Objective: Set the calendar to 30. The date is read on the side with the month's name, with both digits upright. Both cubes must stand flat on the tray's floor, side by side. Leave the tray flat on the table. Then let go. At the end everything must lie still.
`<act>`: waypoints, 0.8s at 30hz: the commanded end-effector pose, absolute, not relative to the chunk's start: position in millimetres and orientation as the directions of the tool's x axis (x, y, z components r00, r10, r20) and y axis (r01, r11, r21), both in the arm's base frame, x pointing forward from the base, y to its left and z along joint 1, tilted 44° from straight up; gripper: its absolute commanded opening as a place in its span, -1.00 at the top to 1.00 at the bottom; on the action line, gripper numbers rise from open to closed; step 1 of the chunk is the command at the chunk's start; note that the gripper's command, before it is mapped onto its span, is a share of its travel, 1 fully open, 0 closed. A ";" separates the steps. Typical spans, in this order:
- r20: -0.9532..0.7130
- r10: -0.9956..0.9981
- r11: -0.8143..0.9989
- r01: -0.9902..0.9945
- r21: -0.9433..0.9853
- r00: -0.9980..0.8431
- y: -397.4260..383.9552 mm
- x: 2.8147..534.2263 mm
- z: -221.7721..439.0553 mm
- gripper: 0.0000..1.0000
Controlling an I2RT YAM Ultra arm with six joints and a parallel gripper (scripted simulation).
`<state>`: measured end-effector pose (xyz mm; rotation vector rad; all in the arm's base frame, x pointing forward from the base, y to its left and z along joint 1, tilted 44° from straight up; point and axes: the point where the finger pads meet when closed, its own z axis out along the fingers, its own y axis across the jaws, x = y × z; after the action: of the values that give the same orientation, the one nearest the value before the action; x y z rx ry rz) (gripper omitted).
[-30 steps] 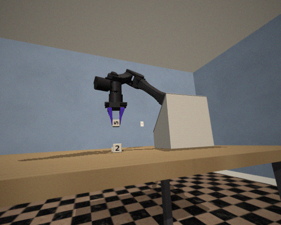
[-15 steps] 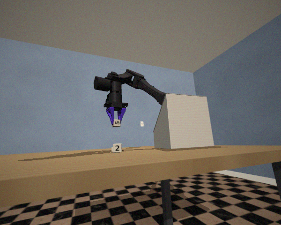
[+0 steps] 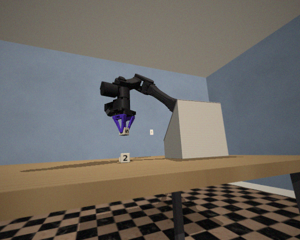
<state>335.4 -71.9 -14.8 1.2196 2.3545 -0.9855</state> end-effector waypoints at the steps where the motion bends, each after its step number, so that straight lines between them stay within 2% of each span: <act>1: -0.475 0.510 0.503 0.696 -0.512 -0.717 -66.8 337.5 -13.1 0.45; 7: -0.349 0.385 0.604 0.519 -0.605 -0.854 -66.6 337.3 -13.3 0.45; 10: -0.332 0.368 0.614 0.495 -0.615 -0.869 -66.5 337.3 -13.3 0.45; 16: -0.167 0.203 0.687 0.262 -0.678 -0.965 -66.3 337.2 -13.5 0.45; 24: 0.023 0.008 0.716 -0.010 -0.698 -1.000 -66.0 337.0 -13.8 0.45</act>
<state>334.7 -72.0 -15.1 0.2304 2.8822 -1.1796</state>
